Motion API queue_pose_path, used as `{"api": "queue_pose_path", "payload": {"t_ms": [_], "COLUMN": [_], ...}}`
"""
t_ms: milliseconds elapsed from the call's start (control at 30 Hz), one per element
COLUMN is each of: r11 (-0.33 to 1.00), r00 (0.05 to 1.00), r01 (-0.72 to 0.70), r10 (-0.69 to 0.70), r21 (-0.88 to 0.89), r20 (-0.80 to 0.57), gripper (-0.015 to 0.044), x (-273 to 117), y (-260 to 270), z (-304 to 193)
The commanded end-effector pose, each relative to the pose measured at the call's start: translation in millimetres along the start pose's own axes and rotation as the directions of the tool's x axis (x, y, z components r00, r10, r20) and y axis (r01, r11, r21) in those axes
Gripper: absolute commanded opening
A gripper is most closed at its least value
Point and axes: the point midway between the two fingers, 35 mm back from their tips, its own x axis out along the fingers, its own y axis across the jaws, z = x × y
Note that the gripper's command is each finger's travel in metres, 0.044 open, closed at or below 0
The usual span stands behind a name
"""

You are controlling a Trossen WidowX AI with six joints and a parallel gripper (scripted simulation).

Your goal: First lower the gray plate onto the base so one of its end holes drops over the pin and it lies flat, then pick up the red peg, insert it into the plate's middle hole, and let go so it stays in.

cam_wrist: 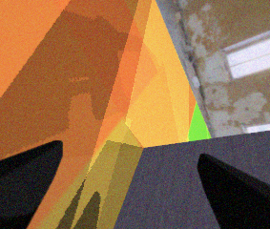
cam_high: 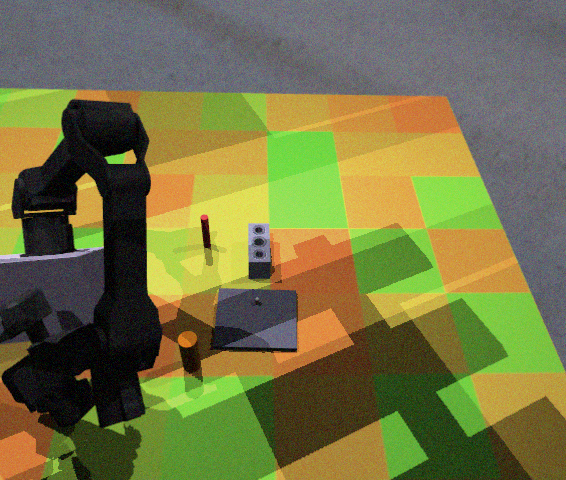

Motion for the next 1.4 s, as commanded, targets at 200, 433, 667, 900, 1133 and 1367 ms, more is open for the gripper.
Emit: {"api": "queue_pose_path", "payload": {"t_ms": [200,433,667,900,1133,1367], "r11": [0.914,0.549,0.385,0.385,0.381,0.372], "r00": [0.919,0.628,0.501,0.501,0.503,0.491], "r01": [-0.343,-0.777,-0.863,-0.863,-0.860,-0.855], "r10": [0.278,0.629,0.734,0.734,0.744,0.805], "r21": [-0.217,-0.310,-0.327,-0.327,-0.339,-0.362], "r20": [-0.280,-0.458,-0.460,-0.460,-0.441,-0.333], "gripper": [0.0440,0.0440,0.0440,0.0440,0.0440,0.0440], "x": [0,2,5,5,-3,-83], "y": [-14,-39,-49,-49,-49,-43], "z": [8,26,33,33,35,35]}}
